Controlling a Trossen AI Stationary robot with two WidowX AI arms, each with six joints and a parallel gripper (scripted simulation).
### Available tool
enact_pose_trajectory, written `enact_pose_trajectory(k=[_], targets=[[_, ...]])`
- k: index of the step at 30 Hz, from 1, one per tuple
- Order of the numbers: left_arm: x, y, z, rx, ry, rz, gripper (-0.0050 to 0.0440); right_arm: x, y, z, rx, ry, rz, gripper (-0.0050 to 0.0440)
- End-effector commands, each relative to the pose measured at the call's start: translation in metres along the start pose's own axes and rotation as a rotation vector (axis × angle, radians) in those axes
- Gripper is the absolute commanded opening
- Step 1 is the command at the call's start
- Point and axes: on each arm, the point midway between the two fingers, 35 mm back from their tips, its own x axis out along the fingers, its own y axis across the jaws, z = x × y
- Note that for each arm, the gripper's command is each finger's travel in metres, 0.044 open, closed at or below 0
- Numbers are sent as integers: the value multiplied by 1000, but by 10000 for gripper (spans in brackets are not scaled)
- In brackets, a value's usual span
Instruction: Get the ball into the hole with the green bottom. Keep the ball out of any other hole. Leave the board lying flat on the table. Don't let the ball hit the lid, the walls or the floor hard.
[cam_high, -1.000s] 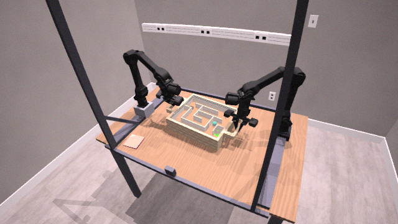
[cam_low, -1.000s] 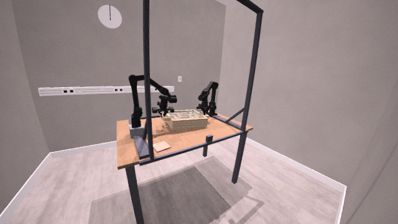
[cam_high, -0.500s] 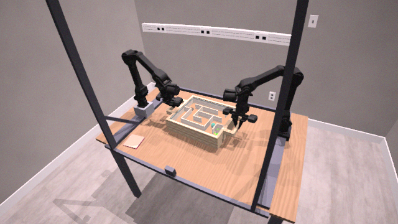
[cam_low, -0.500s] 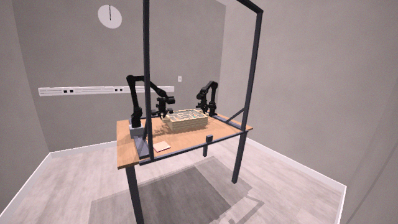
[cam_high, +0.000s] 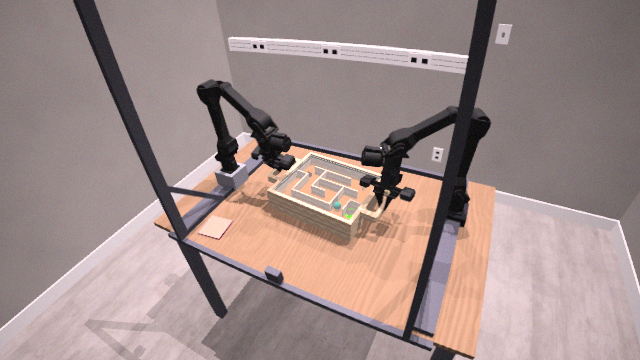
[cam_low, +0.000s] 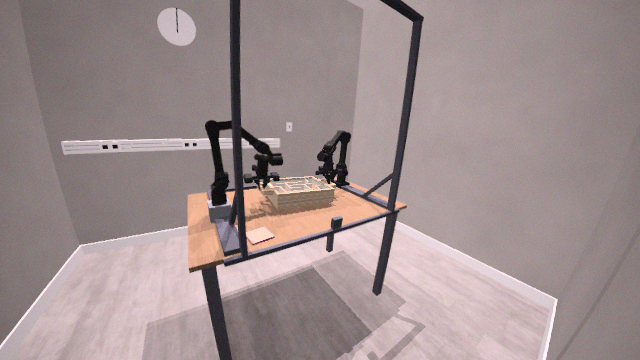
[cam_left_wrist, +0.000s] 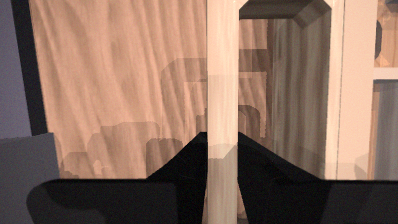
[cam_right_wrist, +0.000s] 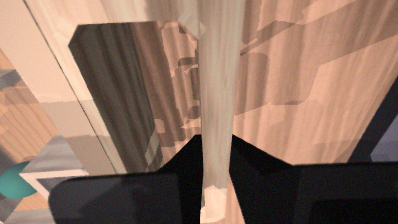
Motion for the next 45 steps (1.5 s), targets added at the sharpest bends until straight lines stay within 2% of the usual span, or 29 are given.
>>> enact_pose_trajectory(k=[1,2,7,8,10,12,13,15,17,19,20,21,22,24,25,26,29,30,31,32,34,42,45], targets=[[-16,-8,10,0,-15,-6,-50,-7,-2,-8,-24,48,54,-50],[-6,-1,4,-16,-33,-38,-50,-18,5,-15,-16,36,25,-50],[3,3,2,-21,-34,-72,-50,-24,9,-15,-1,30,-17,-50],[4,3,-1,-30,-57,-80,-50,-24,8,-18,-3,2,-28,-50],[-6,-4,4,-26,-44,-75,-50,-21,4,-15,-10,24,3,-50],[-6,-4,4,-26,-44,-75,-50,-21,4,-15,-10,24,3,-50],[-9,-6,5,-21,-43,-36,-50,-13,0,-11,-14,15,19,-50],[-13,-8,7,-5,0,-23,-50,-9,-3,-7,-22,48,30,-50],[-2,1,3,-14,-29,-54,-50,-25,6,-15,-13,44,19,-50],[0,2,3,-16,-13,-58,-50,-26,8,-14,-11,52,13,-50],[-9,-4,6,-15,10,-58,-50,-17,3,-9,-13,64,16,-50],[2,3,3,-17,20,-69,-50,-28,7,-14,-9,79,3,-50],[3,3,2,-24,-9,-73,-50,-24,8,-14,-2,46,-24,-50],[6,3,2,-23,17,-85,-50,-28,9,-14,0,71,-26,-50],[-3,-2,5,-22,16,-80,-50,-24,5,-12,-7,69,-6,-50],[5,3,2,-24,4,-81,-50,-24,8,-14,-2,58,-33,-50],[4,3,2,-20,-1,-81,-50,-26,7,-16,-8,60,-24,-50],[-3,-4,4,-32,-20,-92,-50,-26,7,-17,-7,51,-10,-50],[-7,-5,7,-20,22,-77,-50,-18,0,-9,-13,74,-7,-50],[-6,-5,5,-21,-23,-53,-50,-16,1,-10,-9,35,7,-50],[-9,-7,5,-17,-38,-38,-50,-13,-1,-11,-14,21,22,-50],[-22,-10,10,4,-37,18,-50,0,-4,-7,-31,25,77,-50],[-20,-7,10,0,-36,0,-50,-6,-1,-11,-33,35,72,-50]])
